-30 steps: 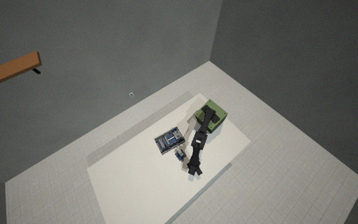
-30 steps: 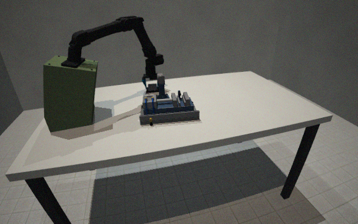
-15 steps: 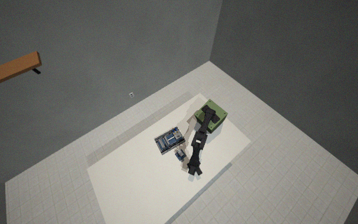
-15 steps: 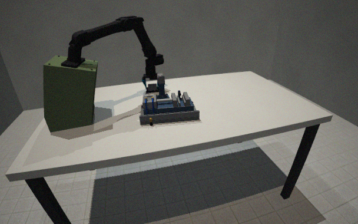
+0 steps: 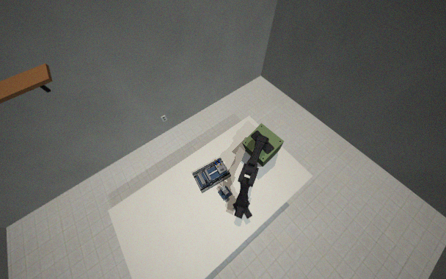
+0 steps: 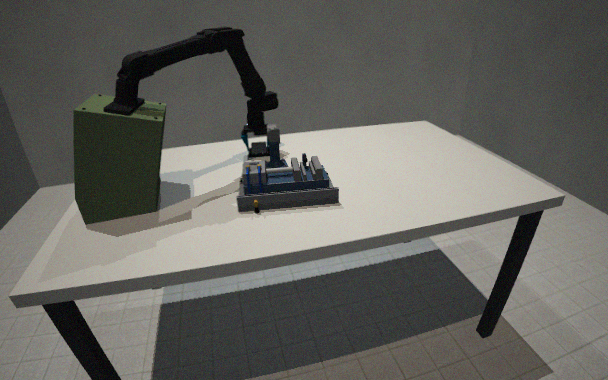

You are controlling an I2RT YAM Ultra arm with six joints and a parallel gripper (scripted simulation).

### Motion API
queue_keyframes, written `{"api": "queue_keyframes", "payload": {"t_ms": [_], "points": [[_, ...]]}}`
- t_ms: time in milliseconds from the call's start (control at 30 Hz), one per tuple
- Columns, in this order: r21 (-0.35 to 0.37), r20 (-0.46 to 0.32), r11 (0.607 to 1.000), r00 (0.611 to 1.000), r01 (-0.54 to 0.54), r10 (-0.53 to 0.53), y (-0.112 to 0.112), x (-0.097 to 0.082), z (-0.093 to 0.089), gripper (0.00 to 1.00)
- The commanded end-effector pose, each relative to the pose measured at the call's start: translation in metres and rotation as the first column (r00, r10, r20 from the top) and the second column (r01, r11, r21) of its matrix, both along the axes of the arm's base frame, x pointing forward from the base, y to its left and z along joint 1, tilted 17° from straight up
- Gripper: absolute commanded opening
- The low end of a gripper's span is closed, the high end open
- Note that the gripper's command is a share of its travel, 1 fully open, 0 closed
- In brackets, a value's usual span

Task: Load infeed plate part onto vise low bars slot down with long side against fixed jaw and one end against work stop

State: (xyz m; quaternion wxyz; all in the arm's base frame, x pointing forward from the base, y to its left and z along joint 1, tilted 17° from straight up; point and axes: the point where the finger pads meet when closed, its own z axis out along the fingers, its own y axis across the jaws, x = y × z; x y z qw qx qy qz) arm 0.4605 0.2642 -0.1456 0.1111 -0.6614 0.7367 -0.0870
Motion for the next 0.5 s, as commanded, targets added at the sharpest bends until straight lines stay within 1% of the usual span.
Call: {"api": "queue_keyframes", "payload": {"t_ms": [0, 333, 367, 467], "points": [[0.042, 0.046, 0.999, 0.999, -0.005, 0.003, 0.0105, 0.0167, 0.016, 0.81], [0.042, 0.046, 0.999, 0.999, -0.005, 0.003, 0.0105, 0.0167, 0.016, 0.81], [0.042, 0.046, 0.999, 0.999, -0.005, 0.003, 0.0105, 0.0167, 0.016, 0.0], [0.037, 0.037, 0.999, 0.999, -0.005, 0.004, 0.01, 0.0141, 0.0153, 0.0]]}}
